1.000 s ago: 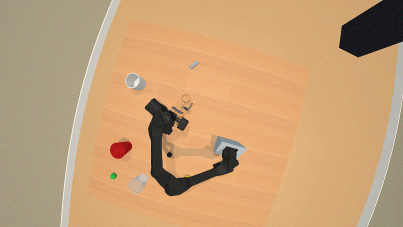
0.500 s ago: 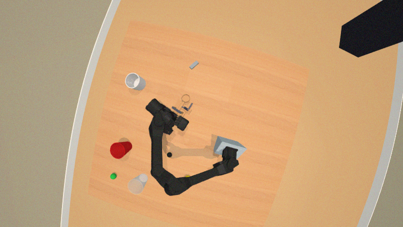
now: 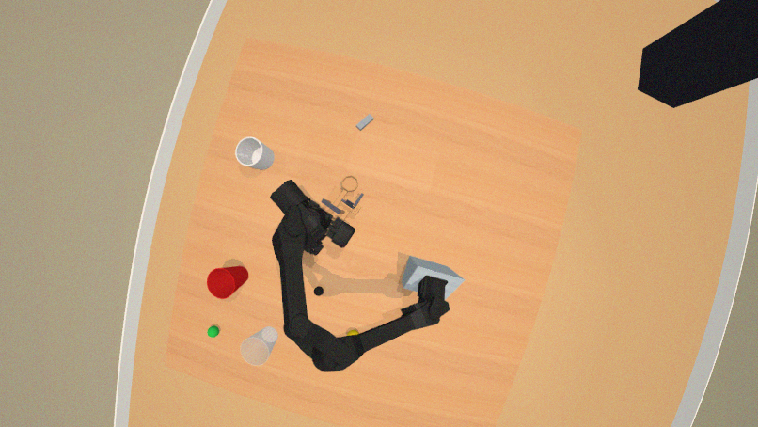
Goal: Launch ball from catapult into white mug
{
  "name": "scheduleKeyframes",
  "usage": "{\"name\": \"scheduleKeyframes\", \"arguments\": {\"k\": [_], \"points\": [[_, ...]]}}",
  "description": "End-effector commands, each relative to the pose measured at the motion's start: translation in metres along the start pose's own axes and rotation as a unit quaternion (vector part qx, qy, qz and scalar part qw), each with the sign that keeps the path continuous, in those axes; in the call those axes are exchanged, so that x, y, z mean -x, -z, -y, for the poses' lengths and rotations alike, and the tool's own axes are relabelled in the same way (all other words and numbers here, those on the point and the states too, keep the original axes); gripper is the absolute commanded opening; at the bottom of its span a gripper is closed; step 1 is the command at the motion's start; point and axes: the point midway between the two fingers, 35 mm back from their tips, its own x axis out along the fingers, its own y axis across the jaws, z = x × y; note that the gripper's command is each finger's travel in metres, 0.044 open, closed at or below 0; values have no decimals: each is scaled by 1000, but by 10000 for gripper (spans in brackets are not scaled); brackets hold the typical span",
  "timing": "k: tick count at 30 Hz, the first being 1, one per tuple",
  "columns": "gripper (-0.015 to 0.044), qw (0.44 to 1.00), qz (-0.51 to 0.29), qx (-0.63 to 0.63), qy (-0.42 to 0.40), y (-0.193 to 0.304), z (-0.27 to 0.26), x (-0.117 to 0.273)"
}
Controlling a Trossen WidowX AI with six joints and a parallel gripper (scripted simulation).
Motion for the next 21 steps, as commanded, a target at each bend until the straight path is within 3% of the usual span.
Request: {"name": "scheduleKeyframes", "arguments": {"k": [1, 21], "points": [[0, 1000, -4, -3, 4, -2, 2, 12], [0, 941, -1, -340, 4, 1, 13, 10]]}}
